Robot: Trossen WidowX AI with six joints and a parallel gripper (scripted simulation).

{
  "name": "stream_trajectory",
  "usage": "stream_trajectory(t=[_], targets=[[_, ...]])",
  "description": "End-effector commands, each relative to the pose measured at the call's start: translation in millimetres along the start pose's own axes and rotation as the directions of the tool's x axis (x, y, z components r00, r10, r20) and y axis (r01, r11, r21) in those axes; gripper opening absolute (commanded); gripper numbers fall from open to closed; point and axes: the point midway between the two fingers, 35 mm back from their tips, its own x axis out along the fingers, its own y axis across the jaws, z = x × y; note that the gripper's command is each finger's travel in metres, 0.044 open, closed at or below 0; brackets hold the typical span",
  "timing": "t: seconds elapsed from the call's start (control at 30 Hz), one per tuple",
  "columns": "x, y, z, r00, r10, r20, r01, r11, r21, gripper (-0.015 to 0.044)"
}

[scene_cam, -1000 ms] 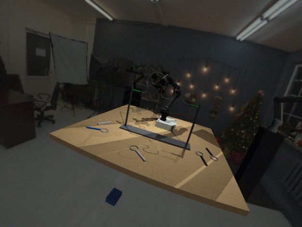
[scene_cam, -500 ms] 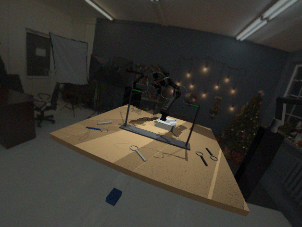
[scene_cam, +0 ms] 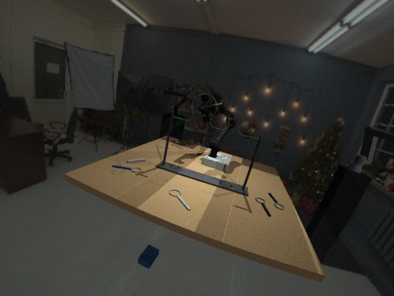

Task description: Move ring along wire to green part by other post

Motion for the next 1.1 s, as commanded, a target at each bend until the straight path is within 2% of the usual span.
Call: stream_trajectory(t=[0.0, 1.07], targets=[[-0.8, -2.1, -0.8, 1.0, -0.03, 0.002, 0.031, 0.998, -0.047, -0.015], [-0.5, -14.7, 1.6, 0.975, -0.207, 0.087, 0.224, 0.899, -0.376, -0.015]])
